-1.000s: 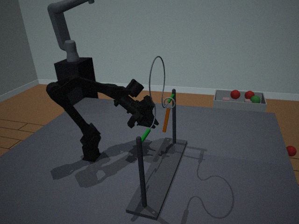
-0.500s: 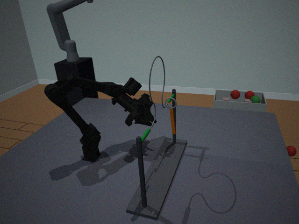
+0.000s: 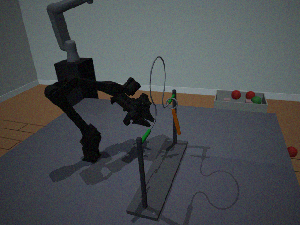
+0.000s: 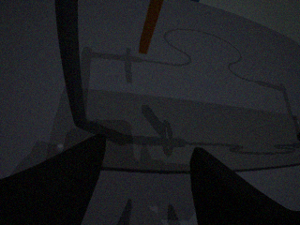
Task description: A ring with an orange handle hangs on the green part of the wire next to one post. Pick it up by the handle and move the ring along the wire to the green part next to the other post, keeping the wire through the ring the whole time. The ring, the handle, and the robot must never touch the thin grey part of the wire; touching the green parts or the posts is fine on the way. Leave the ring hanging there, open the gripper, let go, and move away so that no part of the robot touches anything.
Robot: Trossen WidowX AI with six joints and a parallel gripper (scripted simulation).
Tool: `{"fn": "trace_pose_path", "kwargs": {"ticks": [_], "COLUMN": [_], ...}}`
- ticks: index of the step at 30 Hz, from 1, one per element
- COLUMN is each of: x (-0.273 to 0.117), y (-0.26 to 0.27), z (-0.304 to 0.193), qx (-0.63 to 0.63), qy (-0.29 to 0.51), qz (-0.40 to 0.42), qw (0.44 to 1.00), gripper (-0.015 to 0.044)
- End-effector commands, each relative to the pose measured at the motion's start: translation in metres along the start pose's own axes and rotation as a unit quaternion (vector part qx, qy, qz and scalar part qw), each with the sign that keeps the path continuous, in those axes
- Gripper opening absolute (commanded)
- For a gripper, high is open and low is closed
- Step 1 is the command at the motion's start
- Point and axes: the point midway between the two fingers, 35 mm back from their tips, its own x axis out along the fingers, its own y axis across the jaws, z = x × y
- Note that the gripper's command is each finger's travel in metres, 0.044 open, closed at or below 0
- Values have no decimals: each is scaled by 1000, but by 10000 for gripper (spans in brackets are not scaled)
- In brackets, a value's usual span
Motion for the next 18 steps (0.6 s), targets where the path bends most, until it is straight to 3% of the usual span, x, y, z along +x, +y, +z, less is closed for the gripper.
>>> {"fn": "trace_pose_path", "kwargs": {"ticks": [1, 6, 18], "x": [-34, -40, -40], "y": [0, -1, -1], "z": [3, 4, 4], "qx": [3, 3, 3], "qy": [-6, -8, -8], "qz": [5, 5, 5], "qw": [1000, 1000, 1000], "gripper": [318, 440, 440]}}
